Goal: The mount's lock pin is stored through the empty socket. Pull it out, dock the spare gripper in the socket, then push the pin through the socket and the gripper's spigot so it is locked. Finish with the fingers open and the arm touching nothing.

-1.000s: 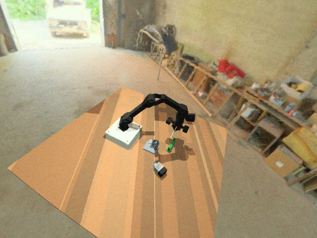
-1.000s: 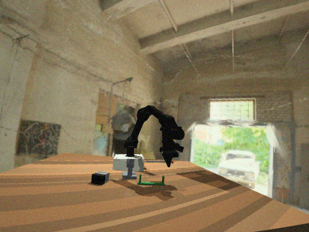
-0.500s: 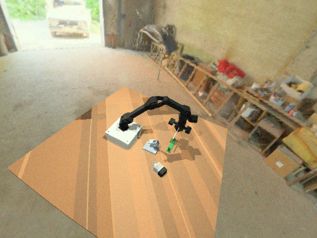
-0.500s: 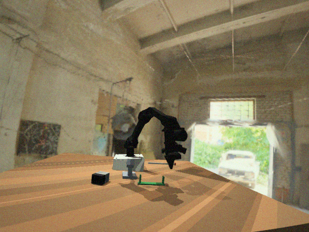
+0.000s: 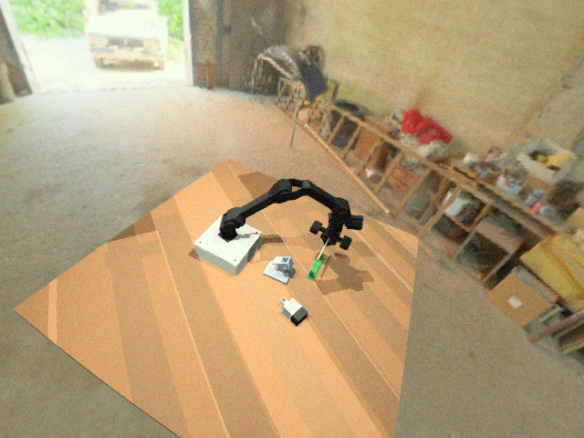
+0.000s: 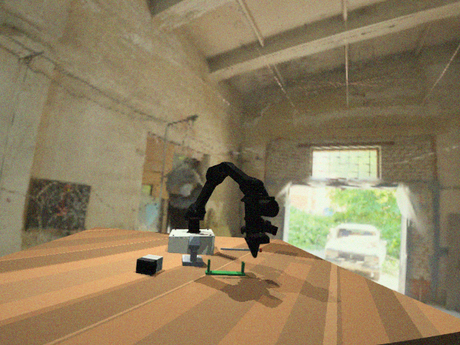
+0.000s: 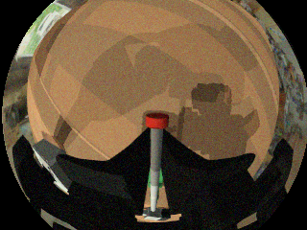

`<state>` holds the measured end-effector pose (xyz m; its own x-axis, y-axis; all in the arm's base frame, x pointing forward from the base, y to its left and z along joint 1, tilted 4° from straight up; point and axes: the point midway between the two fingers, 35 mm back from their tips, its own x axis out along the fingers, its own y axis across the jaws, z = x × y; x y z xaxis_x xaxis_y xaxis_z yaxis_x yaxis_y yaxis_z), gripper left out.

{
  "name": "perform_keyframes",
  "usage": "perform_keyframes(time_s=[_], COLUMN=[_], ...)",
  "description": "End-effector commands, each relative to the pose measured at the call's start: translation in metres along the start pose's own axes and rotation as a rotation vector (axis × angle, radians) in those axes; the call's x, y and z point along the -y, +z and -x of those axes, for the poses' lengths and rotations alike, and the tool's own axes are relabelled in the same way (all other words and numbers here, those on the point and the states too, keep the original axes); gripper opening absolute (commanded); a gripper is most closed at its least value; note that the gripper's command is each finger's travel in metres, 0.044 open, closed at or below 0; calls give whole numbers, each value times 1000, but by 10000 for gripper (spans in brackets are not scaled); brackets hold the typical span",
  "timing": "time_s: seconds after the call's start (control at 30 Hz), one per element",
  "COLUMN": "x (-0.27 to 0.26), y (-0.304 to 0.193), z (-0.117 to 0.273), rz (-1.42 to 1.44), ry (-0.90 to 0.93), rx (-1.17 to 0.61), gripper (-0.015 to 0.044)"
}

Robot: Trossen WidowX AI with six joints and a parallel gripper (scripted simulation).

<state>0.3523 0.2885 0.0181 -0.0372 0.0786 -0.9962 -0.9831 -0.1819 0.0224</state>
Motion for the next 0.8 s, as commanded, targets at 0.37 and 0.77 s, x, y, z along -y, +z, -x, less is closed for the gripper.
perform_keyframes(time_s=[0.37, 0.77], x=[2, 3], y=[-3, -6], z=[-22, -40], rz=[-2, -2], ry=[1, 5], rx=[-1, -3], gripper=[0, 0])
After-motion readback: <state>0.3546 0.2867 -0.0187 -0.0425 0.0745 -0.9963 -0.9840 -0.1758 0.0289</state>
